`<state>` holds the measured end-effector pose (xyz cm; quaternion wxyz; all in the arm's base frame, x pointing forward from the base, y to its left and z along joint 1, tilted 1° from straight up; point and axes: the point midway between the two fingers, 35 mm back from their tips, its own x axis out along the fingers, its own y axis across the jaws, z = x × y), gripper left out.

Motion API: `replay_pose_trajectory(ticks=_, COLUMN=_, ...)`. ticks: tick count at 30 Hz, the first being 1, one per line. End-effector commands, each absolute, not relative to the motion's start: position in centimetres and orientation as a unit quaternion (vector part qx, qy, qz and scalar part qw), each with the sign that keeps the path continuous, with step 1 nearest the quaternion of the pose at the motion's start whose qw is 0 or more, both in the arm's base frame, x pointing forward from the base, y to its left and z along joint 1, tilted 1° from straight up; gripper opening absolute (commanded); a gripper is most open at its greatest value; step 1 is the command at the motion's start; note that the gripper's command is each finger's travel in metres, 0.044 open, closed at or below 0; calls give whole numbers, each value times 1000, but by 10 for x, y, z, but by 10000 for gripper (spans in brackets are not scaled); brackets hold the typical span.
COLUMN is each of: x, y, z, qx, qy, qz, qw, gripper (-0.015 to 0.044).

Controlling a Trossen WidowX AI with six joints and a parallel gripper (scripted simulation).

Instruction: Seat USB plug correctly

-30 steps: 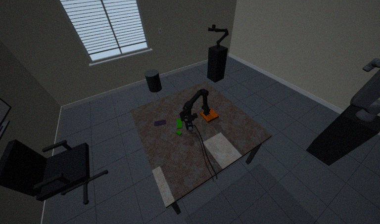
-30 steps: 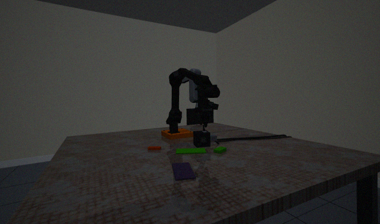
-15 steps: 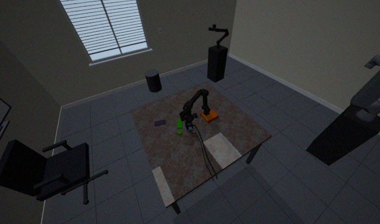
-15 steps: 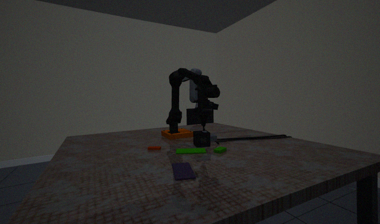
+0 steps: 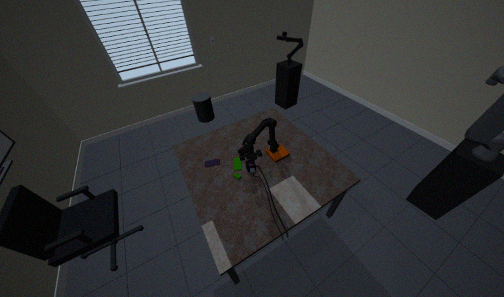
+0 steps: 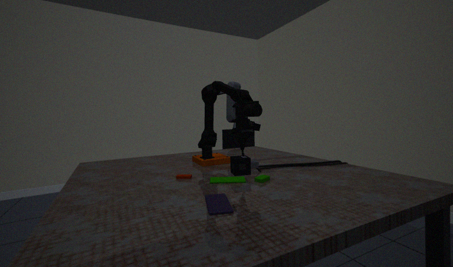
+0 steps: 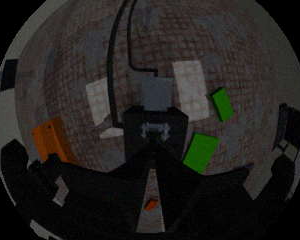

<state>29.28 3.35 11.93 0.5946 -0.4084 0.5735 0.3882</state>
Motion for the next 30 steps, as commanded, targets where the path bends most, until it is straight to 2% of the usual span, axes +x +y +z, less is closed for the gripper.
replay_pose_trajectory(ticks=1, x=293, y=34, z=119, qx=-408, qy=574, qz=388, qw=595, gripper=0)
replay_pose_trajectory(ticks=30, x=292, y=34, z=136, qx=-408, qy=573, qz=388, qw=595, gripper=0)
